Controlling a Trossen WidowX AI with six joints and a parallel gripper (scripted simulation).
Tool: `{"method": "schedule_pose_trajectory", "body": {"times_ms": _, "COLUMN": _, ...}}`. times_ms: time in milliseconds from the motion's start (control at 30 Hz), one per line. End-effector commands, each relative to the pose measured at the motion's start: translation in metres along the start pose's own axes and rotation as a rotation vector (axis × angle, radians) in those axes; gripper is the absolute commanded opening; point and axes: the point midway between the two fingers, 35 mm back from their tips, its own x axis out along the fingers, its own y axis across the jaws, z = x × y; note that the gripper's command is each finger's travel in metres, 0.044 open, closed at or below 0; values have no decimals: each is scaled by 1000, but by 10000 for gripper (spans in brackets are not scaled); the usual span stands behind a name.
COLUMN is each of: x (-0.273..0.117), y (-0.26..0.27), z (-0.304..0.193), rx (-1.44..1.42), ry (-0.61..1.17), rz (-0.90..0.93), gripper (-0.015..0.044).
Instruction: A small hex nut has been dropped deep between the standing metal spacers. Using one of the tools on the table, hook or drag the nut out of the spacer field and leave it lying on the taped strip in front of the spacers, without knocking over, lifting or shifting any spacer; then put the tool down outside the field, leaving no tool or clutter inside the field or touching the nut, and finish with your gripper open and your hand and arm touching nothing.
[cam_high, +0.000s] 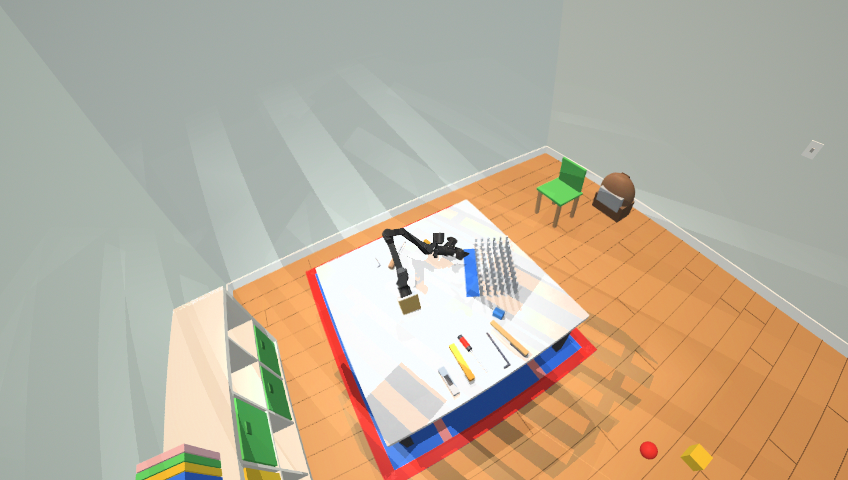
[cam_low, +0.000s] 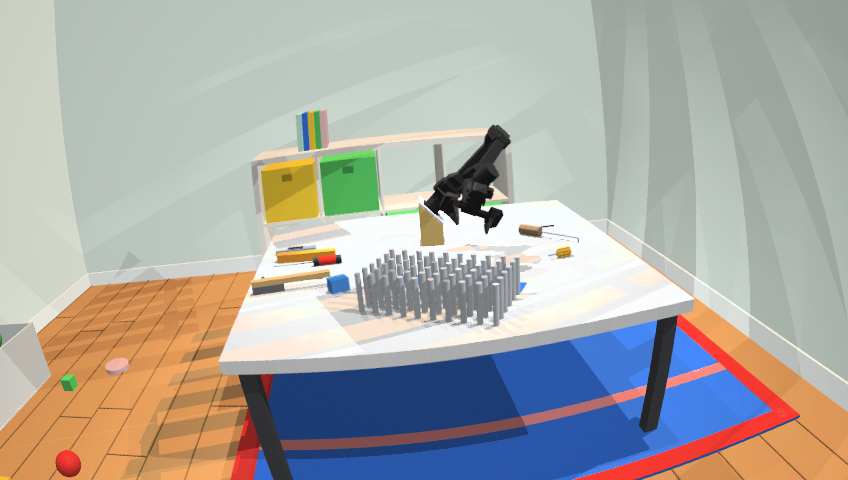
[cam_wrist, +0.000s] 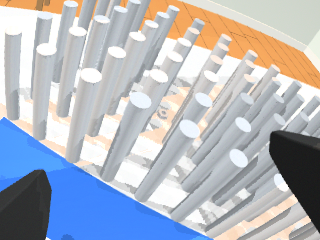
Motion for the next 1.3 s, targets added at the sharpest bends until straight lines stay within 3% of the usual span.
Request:
{"method": "schedule_pose_trajectory", "body": {"times_ms": 0, "x": 0, "y": -1, "z": 0, "rx": 6, "ry": -1, "rz": -5, "gripper": 440}}
{"method": "schedule_pose_trajectory", "body": {"times_ms": 367, "x": 0, "y": 2, "z": -1, "rx": -7, "ry": 1, "rz": -2, "gripper": 440}}
{"method": "schedule_pose_trajectory", "body": {"times_ms": 600, "x": -22, "y": 108, "z": -11, "rx": -491, "ry": 21, "rz": 122, "gripper": 440}}
{"method": "schedule_pose_trajectory", "body": {"times_ms": 933, "x": -106, "y": 237, "z": -46, "rx": -1291, "ry": -63, "rz": 339, "gripper": 440}}
{"method": "schedule_pose_trajectory", "body": {"times_ms": 1267, "x": -218, "y": 295, "z": -73, "rx": -2016, "ry": -324, "rz": 515, "gripper": 440}}
